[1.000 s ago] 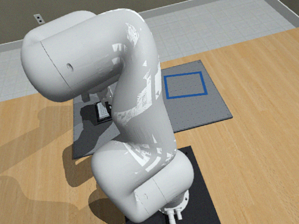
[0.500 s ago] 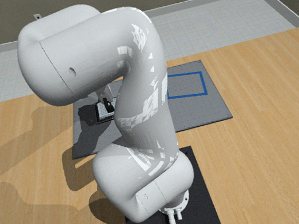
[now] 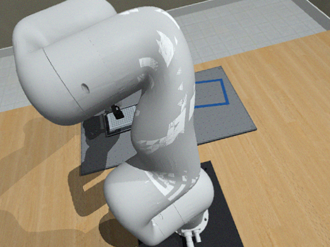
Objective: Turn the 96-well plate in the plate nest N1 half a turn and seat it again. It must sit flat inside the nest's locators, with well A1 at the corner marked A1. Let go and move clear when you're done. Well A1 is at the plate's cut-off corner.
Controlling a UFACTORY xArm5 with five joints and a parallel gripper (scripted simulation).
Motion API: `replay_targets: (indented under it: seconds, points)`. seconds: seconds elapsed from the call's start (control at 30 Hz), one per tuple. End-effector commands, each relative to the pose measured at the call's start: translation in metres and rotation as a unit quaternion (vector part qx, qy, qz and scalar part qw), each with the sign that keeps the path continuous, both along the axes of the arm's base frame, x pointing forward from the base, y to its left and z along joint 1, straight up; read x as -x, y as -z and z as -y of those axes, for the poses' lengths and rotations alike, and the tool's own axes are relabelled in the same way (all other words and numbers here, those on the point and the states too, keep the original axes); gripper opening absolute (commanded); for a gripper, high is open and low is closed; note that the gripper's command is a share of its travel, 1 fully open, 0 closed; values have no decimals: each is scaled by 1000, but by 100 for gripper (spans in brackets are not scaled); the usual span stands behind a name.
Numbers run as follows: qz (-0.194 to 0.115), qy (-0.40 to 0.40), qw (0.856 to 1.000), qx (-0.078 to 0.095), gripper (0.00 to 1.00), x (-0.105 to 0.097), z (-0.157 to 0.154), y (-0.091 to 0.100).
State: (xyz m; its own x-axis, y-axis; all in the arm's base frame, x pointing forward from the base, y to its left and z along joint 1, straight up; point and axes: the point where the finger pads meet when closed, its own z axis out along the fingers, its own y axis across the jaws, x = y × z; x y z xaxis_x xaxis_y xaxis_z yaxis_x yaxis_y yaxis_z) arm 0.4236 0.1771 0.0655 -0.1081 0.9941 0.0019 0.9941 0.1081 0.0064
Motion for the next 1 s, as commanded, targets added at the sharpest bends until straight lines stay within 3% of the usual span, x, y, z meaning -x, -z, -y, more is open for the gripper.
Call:
replay_targets:
  seconds: [0.0,0.23,0.97]
  points:
    - [1,0,1000,-2,100,-1,0,-12]
    - [1,0,1000,-2,100,-1,0,-29]
    - [1,0,1000,-2,100,-1,0,-29]
